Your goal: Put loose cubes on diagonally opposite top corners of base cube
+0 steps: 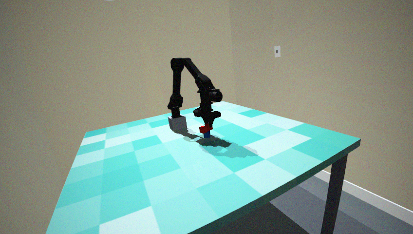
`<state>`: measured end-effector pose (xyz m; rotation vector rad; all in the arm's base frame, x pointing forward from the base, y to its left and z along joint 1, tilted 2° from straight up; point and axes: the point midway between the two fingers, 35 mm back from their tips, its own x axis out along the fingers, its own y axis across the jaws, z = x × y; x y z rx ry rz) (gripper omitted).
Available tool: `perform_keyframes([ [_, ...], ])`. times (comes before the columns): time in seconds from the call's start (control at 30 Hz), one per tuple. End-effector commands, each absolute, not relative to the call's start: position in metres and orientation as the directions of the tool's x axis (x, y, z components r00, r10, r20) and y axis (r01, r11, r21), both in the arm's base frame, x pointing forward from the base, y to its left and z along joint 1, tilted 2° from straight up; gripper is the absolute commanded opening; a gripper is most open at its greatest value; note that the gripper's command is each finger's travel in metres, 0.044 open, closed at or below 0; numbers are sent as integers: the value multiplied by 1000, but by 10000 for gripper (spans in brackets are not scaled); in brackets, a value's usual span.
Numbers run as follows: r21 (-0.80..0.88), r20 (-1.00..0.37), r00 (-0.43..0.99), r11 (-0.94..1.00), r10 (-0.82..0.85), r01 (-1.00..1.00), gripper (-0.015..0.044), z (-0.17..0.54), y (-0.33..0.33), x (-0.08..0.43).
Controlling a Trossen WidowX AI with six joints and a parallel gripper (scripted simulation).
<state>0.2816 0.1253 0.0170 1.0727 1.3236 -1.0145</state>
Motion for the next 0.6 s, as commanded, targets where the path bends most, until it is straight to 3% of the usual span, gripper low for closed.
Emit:
perform_keyframes([
  [0.0,17,-999,8,222,41,975,105,16,126,281],
  [0.53,17,-999,8,227,41,974,105,15,126,281],
  [0.57,17,-999,8,227,41,974,131,15,126,281],
])
